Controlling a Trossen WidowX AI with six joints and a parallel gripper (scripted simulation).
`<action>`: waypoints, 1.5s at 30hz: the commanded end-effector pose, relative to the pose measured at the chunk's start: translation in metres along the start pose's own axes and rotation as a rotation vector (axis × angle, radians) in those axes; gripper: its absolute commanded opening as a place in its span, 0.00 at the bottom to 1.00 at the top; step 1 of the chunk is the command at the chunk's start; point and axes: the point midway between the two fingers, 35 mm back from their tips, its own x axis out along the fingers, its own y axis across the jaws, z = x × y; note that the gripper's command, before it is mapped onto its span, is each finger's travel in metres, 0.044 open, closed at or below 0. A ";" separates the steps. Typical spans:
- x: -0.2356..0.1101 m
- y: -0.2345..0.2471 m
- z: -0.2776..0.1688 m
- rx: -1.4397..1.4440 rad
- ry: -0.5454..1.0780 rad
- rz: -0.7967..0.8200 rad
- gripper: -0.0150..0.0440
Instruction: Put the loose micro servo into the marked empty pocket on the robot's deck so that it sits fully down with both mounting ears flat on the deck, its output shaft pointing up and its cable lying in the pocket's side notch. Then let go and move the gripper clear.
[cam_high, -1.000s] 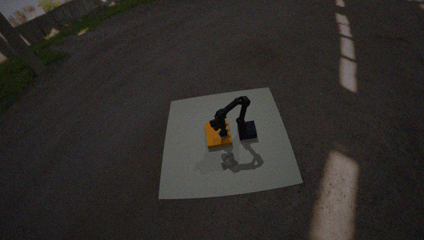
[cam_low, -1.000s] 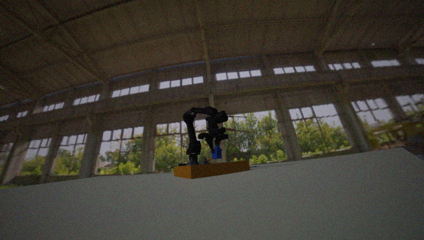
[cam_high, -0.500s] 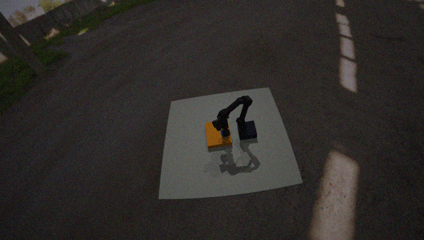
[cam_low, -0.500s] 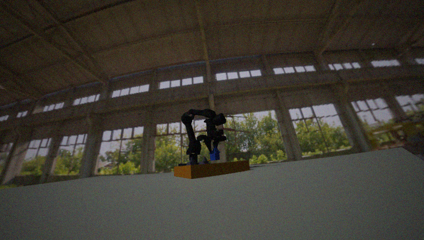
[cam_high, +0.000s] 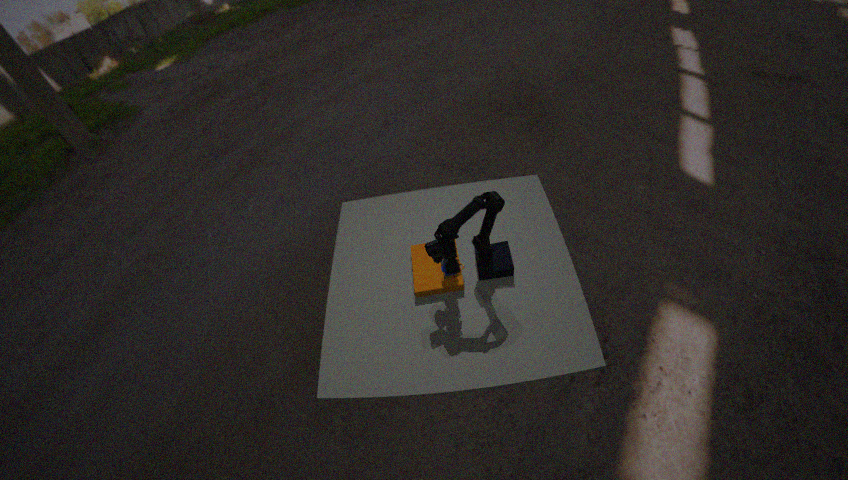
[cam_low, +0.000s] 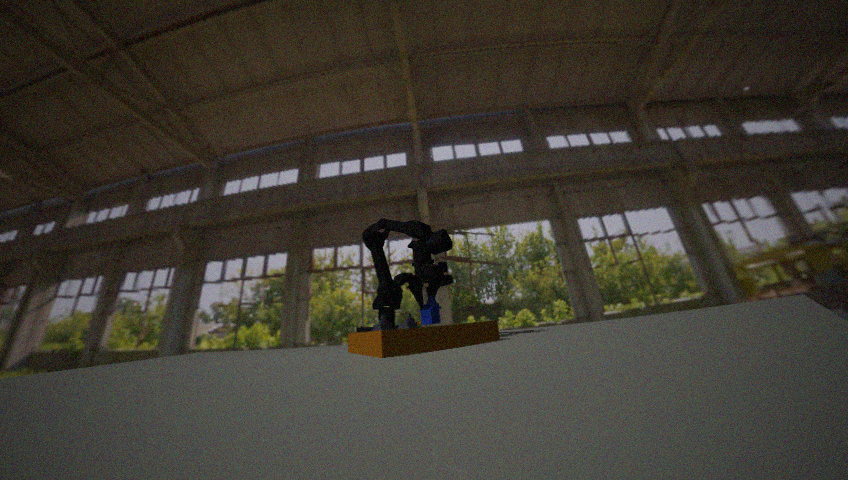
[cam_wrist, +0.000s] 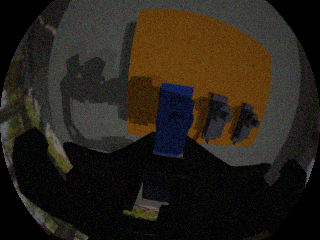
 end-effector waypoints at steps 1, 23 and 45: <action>0.000 -0.001 0.001 0.002 -0.003 -0.005 0.25; 0.016 -0.001 0.001 0.002 -0.003 -0.005 0.25; 0.035 -0.001 0.001 0.002 -0.003 -0.005 0.25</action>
